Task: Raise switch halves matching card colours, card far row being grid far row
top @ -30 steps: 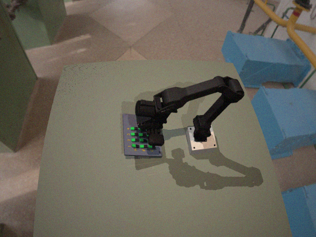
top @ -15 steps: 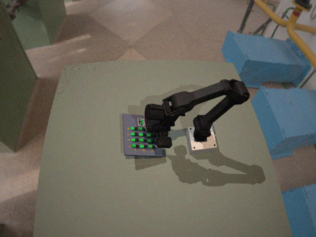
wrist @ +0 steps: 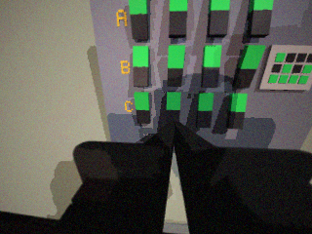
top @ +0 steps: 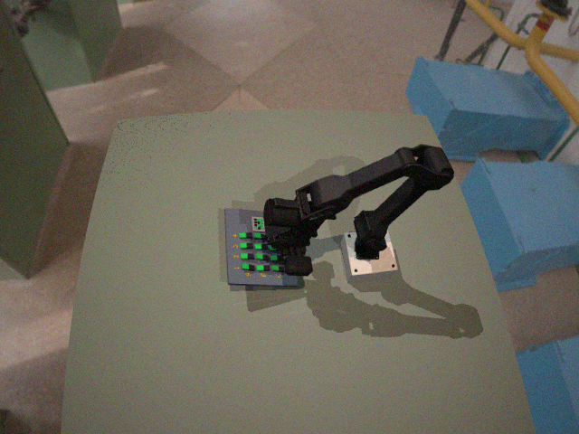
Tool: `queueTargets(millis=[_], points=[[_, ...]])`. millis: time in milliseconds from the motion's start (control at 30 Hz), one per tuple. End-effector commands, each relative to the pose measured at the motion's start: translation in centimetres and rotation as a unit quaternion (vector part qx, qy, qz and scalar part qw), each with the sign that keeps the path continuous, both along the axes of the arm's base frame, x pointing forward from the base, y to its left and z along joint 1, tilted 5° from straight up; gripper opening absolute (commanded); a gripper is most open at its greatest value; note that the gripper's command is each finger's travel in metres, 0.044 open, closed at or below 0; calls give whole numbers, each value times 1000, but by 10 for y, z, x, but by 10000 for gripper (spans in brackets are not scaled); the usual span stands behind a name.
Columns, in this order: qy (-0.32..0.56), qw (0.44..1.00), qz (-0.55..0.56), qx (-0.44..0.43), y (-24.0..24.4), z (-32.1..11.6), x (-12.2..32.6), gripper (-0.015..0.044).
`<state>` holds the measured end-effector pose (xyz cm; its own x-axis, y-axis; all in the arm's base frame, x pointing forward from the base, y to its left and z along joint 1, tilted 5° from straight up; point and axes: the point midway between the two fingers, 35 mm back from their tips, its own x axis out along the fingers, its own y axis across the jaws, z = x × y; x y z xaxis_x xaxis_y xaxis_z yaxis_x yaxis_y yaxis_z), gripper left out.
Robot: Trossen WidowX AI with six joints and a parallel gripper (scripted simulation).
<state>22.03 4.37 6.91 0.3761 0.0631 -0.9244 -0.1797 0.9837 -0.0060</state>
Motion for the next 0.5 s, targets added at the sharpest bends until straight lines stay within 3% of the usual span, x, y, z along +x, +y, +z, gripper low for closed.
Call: queueTargets(millis=[0,467], points=[[2,1000,-1,0,0,-6,1,0],[1,1000,-1,0,1,-13,4,0]])
